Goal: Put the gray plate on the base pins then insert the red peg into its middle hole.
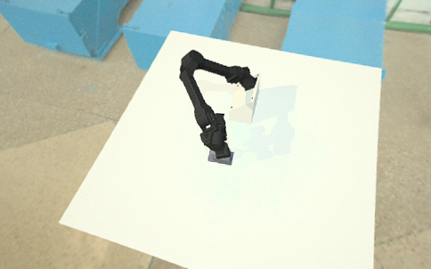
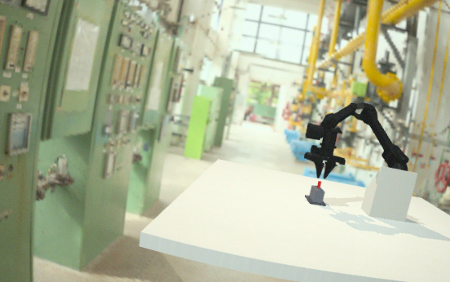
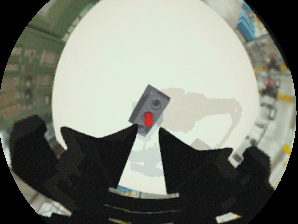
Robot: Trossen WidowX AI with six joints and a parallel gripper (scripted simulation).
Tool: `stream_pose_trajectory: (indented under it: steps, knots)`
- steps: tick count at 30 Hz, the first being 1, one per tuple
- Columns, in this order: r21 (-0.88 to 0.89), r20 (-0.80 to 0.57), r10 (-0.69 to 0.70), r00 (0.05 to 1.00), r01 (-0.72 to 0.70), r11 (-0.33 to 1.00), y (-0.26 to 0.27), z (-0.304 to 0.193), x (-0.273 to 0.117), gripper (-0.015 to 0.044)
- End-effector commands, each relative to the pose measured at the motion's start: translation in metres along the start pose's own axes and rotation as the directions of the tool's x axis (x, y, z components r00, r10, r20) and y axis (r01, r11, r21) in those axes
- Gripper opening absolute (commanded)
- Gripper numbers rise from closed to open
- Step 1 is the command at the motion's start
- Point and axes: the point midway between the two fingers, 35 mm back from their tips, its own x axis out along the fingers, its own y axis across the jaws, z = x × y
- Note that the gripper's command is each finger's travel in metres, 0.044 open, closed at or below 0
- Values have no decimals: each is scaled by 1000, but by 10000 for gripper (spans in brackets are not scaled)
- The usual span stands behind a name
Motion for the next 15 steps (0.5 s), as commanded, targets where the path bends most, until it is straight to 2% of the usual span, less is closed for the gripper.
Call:
stream_pose_trajectory:
  steps: [1,15]
  knots:
    - [3,4,0,1000,0,1000,0,0,-3,150]
    - [2,4,0,1000,0,1000,0,-2,-11,150]
